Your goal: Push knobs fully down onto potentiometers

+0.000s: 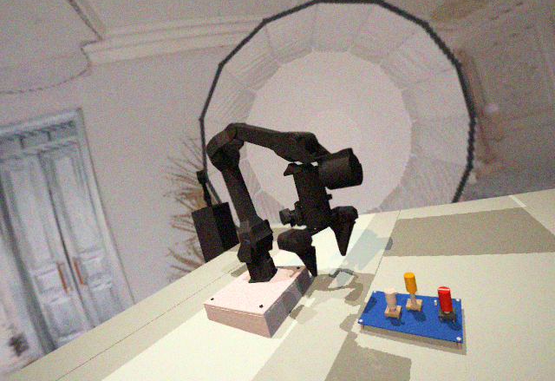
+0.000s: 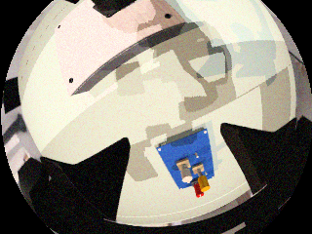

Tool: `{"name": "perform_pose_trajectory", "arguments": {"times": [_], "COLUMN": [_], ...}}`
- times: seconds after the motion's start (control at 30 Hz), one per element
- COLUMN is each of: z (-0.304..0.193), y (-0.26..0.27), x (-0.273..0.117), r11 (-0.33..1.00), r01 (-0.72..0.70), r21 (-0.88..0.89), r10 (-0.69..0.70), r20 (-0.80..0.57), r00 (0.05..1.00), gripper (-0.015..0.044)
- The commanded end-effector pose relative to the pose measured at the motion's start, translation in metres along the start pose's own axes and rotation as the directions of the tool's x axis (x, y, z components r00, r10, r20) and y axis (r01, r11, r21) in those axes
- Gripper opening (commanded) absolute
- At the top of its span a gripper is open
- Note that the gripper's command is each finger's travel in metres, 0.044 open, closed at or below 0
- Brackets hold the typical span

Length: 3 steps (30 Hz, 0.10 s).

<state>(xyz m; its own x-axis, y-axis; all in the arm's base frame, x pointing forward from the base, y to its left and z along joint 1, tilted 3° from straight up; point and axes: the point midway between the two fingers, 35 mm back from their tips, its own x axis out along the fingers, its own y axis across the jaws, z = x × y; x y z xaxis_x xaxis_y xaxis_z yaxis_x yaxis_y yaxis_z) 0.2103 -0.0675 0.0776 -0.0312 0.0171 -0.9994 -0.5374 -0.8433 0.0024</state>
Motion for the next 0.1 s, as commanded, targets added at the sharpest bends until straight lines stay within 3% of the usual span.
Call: {"name": "perform_pose_trajectory", "arguments": {"times": [0.0,0.07], "z": [0.0013,0.0013], "y": [-0.0004,-0.0004], "x": [0.0011,0.0011], "r11": [1.0,1.0], "r01": [0.005,0.005], "r21": [-0.003,-0.003], "r10": [-0.005,-0.005], "r20": [0.004,0.004], "r00": [1.0,1.0], "gripper": [0.044,0.044]}}
